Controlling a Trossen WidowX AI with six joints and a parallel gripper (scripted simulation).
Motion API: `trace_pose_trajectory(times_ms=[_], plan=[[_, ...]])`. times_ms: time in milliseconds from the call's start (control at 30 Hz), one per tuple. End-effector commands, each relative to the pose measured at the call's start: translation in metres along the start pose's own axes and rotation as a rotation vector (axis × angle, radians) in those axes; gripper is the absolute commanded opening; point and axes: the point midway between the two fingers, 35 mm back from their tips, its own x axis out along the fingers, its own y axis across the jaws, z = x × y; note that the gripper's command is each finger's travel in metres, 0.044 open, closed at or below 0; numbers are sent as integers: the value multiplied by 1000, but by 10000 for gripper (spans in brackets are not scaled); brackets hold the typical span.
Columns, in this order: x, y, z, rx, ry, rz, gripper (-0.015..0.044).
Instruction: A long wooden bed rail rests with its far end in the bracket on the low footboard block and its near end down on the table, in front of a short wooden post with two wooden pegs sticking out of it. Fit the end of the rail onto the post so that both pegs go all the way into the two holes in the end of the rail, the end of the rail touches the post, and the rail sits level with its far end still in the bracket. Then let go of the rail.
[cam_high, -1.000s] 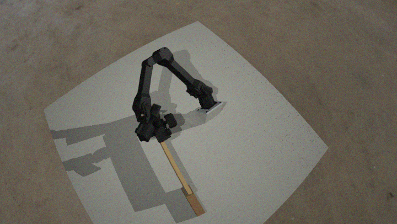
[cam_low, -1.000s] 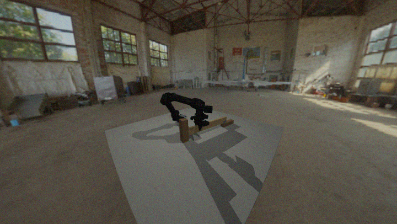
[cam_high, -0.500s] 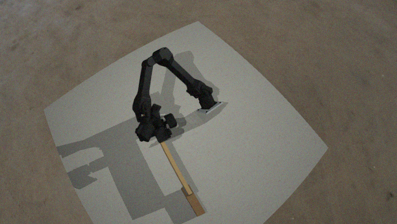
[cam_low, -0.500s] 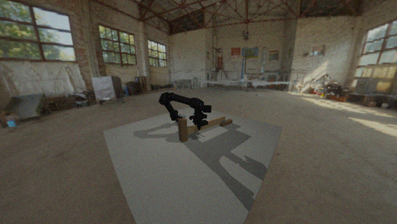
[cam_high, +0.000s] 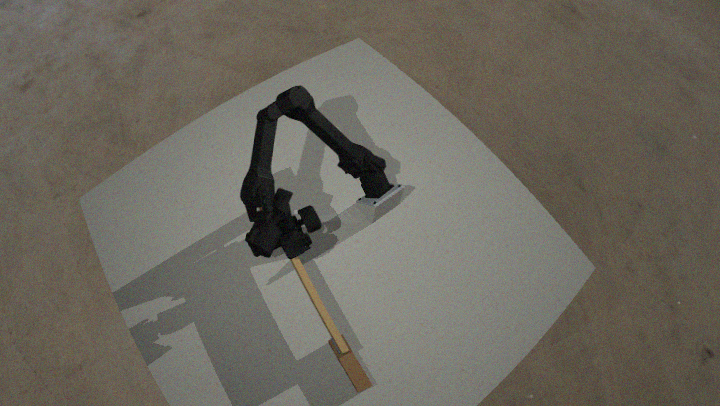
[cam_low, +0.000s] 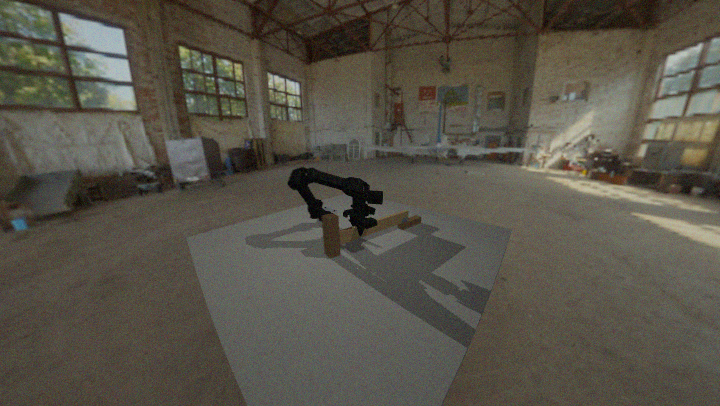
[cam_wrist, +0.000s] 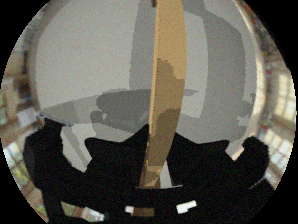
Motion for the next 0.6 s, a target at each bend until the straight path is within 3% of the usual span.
trace_pose_trajectory(times_ms=[0, 567], plan=[[-2, 0, 1, 0, -4, -4, 0], [-3, 0, -3, 0, -4, -4, 0]])
